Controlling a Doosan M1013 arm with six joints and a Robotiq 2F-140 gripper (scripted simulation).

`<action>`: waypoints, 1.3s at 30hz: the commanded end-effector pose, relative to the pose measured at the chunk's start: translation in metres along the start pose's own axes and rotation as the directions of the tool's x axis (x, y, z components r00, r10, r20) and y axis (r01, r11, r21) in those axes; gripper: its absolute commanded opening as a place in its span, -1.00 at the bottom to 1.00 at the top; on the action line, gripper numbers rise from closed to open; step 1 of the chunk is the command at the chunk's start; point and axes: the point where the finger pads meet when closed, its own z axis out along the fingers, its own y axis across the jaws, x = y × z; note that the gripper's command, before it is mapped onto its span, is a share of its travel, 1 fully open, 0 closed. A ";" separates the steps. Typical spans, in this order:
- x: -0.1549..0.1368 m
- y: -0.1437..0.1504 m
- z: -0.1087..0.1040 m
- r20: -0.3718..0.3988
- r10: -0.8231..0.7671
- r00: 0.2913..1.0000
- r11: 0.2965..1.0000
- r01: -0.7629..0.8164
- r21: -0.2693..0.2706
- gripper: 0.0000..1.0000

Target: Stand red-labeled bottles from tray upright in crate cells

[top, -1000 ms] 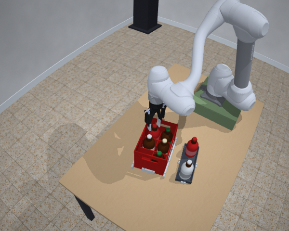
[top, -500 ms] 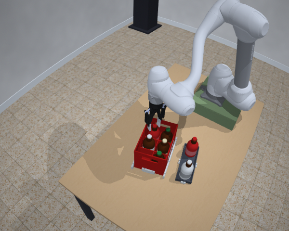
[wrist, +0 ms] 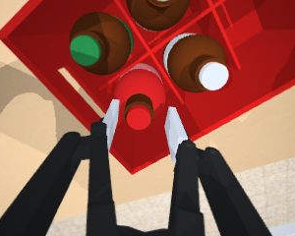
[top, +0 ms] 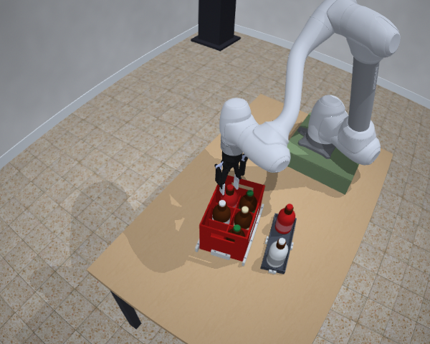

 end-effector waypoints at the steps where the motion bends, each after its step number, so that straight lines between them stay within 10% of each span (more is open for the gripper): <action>1: 0.000 0.000 0.000 0.000 0.000 1.000 1.000 0.000 0.000 -0.24; 39: 0.000 0.000 -0.004 0.000 0.000 1.000 1.000 0.000 0.000 -0.24</action>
